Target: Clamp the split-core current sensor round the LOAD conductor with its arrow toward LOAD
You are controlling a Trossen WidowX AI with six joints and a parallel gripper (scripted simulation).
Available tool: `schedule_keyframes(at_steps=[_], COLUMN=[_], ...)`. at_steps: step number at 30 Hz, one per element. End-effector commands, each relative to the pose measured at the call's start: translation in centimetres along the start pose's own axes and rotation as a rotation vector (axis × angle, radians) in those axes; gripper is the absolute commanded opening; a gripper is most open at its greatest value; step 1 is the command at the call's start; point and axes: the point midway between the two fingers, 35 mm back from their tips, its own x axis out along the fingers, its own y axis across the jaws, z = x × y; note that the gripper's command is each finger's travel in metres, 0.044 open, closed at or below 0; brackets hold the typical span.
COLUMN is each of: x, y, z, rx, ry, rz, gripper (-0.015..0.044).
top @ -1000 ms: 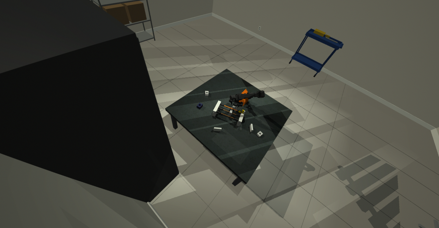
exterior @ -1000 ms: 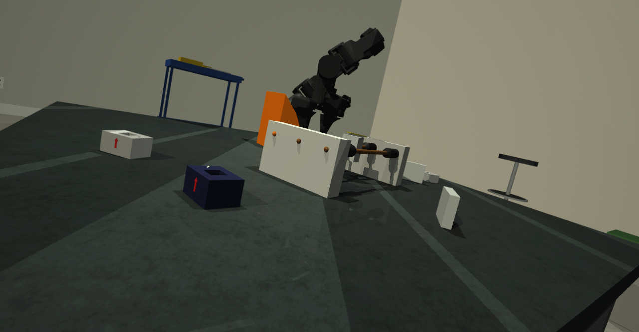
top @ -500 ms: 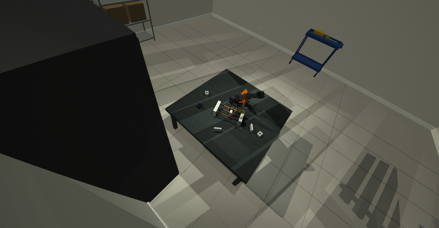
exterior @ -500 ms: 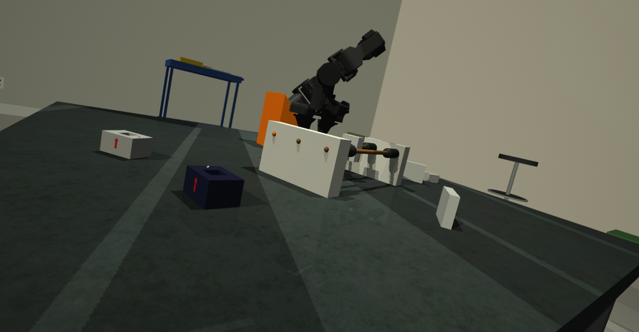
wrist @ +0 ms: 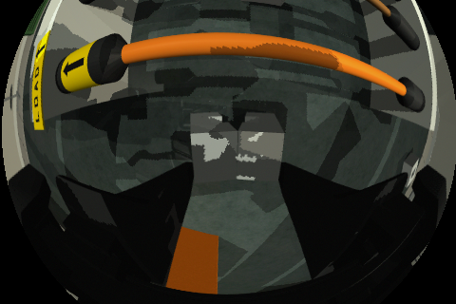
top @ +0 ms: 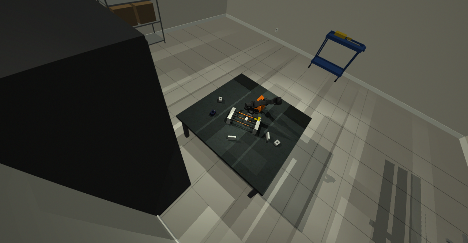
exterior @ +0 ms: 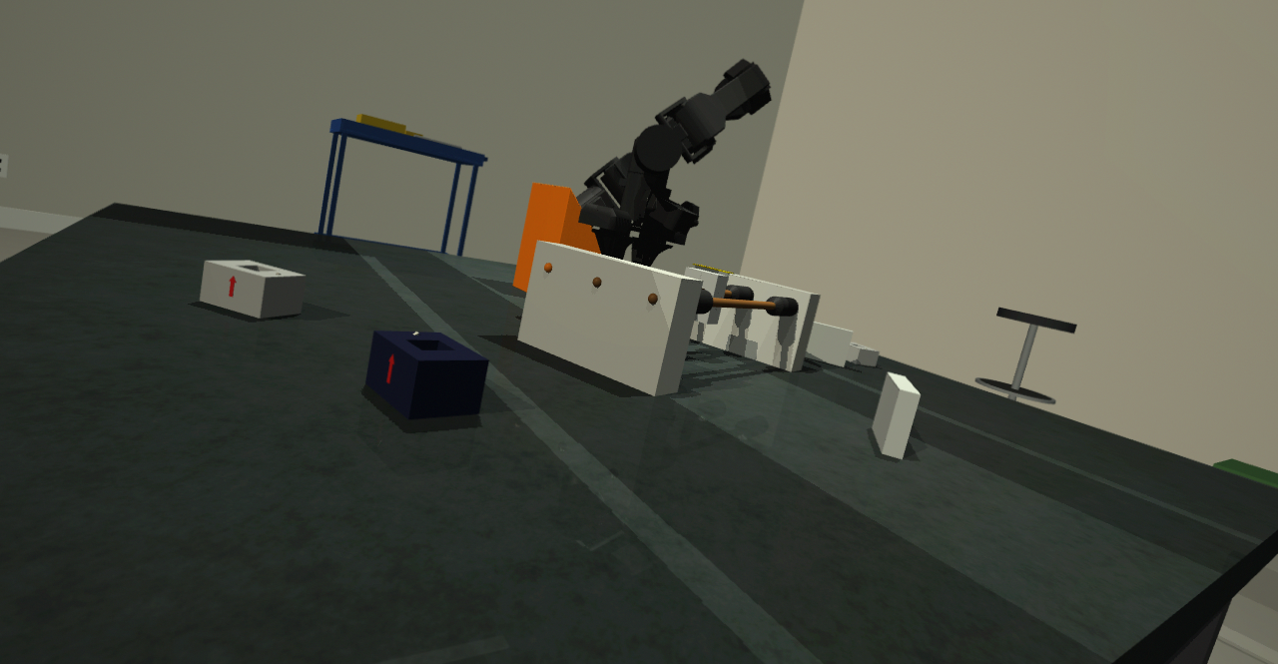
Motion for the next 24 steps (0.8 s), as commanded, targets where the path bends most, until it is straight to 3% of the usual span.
schedule_keyframes(at_steps=[1,6,19,24], x=[-0.6,-3.1,-11.1,-11.5], y=[-0.2,-0.6,-0.1,-0.1], z=[0.2,0.4,-0.1,-0.1], rx=[-0.004,-0.001,0.005,0.021], ry=[-0.001,0.000,0.000,0.000], rz=[-0.005,-0.011,-0.003,-0.001], gripper=[0.0124,0.0000,0.0000,0.0000])
